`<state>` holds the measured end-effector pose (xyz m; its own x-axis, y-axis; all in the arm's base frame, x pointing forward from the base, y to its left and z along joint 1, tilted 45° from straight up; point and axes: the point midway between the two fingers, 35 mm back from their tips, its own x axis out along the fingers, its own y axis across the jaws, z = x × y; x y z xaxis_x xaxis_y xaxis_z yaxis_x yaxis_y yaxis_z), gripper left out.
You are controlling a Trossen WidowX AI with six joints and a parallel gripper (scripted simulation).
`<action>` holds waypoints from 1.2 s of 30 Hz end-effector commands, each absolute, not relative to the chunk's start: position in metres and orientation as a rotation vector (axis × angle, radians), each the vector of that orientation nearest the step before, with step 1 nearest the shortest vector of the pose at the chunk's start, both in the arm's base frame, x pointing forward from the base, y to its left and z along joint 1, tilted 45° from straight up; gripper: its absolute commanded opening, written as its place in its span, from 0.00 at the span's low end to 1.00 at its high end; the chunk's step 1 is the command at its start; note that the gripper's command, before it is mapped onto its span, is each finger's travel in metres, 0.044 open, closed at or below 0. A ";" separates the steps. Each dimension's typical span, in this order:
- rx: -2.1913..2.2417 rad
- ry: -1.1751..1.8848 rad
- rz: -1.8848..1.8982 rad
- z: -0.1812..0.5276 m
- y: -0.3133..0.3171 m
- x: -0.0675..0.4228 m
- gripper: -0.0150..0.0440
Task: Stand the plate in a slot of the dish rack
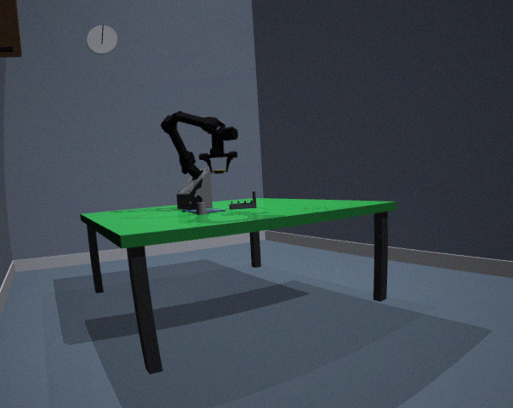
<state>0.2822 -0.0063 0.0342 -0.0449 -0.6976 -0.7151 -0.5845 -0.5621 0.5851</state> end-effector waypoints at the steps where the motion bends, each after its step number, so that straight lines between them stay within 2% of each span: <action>1: 2.031 -1.287 -1.725 0.029 -0.003 0.279 0.25; 8: 2.030 -1.290 -1.746 0.027 -0.004 0.278 0.25; 36: 2.195 -1.620 -2.515 -0.058 -0.040 0.260 0.25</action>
